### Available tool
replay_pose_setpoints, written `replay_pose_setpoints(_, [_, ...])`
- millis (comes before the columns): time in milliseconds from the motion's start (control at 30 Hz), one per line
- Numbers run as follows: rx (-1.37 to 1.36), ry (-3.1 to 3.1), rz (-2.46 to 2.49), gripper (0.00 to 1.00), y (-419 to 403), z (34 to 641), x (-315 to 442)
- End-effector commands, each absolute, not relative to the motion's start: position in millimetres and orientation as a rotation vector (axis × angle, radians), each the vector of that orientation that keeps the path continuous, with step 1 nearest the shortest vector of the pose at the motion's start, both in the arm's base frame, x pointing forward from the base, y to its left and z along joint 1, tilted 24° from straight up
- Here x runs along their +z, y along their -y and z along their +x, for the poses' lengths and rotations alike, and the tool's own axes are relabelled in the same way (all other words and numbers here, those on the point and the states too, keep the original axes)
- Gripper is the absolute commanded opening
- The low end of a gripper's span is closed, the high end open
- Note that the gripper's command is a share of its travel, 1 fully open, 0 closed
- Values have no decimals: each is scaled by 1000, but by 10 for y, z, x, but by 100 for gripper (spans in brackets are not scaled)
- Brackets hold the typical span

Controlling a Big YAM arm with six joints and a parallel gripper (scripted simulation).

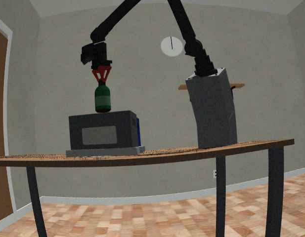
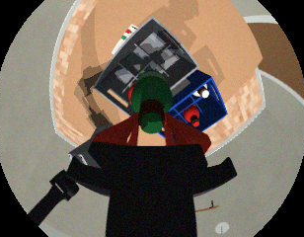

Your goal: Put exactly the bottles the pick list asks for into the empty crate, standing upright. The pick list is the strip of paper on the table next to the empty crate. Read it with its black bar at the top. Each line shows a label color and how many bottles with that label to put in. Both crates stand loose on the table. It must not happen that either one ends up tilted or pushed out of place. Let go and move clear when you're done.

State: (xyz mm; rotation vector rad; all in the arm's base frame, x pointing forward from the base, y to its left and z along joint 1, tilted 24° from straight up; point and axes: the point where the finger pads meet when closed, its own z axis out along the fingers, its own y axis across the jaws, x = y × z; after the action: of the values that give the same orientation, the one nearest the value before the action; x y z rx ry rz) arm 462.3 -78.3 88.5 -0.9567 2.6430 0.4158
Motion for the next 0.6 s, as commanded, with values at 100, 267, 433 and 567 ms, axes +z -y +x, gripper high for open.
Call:
replay_pose_setpoints(100, [301, -2572, -923, 0, 865, 4807, 1370])
replay_pose_setpoints(267, [317, -2593, -915, 0, 902, 4708, 1241])
replay_pose_setpoints(433, [304, -2576, -927, 0, 921, 4743, 1241])
replay_pose_setpoints(567, [323, -2589, -934, 0, 901, 4663, 1148])
